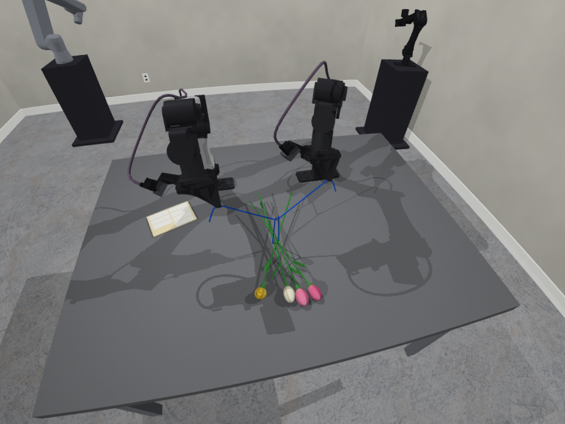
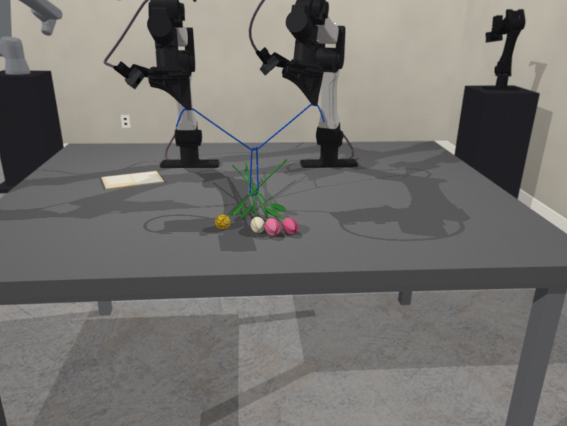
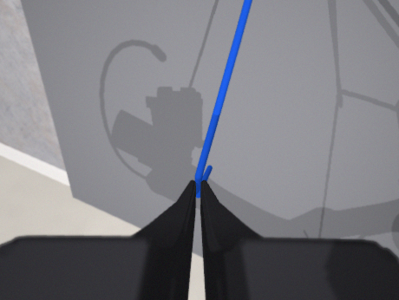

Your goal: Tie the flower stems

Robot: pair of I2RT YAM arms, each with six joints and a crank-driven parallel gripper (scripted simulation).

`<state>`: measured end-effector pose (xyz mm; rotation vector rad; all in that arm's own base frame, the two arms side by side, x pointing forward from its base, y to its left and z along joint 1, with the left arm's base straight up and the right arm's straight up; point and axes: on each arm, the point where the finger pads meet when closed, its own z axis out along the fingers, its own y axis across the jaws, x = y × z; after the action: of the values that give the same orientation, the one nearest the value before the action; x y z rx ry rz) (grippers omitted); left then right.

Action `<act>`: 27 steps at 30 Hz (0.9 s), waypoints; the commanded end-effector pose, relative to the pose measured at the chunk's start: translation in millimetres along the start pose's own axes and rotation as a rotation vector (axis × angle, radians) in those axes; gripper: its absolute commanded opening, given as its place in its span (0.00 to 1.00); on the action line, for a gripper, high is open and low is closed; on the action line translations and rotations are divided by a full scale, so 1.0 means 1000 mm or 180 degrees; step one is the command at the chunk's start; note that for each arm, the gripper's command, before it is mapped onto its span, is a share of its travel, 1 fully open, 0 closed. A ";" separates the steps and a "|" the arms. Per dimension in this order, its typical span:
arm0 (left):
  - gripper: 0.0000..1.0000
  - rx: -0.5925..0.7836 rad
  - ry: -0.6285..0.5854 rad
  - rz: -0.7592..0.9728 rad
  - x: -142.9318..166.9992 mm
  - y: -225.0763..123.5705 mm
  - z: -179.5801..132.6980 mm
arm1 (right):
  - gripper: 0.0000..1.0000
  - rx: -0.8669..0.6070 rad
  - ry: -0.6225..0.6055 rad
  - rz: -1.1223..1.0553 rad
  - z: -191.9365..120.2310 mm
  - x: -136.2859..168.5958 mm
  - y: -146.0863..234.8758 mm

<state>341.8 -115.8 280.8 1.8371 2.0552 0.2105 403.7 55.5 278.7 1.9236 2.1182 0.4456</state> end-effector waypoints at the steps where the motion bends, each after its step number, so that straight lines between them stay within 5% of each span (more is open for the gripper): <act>1: 0.00 -0.0190 -0.0018 0.0016 0.004 0.004 -0.025 | 0.00 -0.0234 -0.0023 0.0060 -0.026 -0.004 0.007; 27: 0.00 -0.0074 0.0064 0.0002 0.037 -0.002 -0.024 | 0.00 -0.0147 -0.0056 0.0035 -0.012 -0.034 0.009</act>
<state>337.2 -91.1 284.8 1.8352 2.0666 0.2256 406.7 32.3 285.2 1.9307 2.0831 0.4565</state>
